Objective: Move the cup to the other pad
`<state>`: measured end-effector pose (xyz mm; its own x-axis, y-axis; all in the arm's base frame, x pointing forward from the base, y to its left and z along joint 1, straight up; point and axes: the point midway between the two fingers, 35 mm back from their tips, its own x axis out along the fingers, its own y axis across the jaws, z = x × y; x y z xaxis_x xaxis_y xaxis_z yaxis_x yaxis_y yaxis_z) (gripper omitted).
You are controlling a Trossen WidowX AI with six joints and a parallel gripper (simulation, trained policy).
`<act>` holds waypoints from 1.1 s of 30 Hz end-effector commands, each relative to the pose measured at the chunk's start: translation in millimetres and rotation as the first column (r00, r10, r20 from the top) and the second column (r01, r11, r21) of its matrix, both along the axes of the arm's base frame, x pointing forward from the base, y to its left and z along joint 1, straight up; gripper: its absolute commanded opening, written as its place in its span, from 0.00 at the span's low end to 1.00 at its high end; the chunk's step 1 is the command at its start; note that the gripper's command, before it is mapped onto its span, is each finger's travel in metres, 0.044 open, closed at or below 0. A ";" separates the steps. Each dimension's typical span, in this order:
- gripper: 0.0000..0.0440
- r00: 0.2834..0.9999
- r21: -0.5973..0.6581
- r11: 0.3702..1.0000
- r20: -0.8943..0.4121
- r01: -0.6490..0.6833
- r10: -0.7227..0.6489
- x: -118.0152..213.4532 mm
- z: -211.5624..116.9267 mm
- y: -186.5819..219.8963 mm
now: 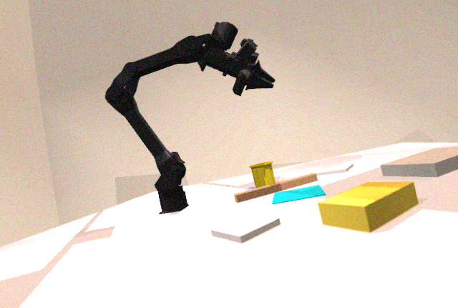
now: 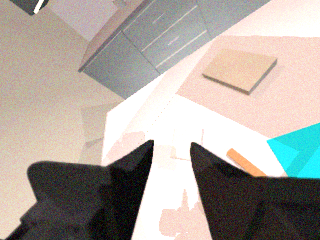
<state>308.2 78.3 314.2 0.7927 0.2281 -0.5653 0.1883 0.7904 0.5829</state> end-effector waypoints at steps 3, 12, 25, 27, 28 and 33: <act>0.36 0.996 0.050 0.998 -0.087 0.024 -0.019 -0.3 -5.0 8.0; 0.35 0.969 0.107 0.990 -0.239 0.090 -0.062 -5.2 -15.7 18.3; 0.32 0.887 0.104 0.975 -0.442 0.195 -0.130 -15.3 -37.9 26.7; 0.32 0.871 0.093 0.973 -0.470 0.209 -0.142 -17.1 -42.6 27.0; 0.33 0.862 0.087 0.973 -0.484 0.216 -0.148 -17.9 -45.2 27.0; 0.34 0.816 0.050 0.968 -0.549 0.246 -0.178 -22.7 -59.0 26.1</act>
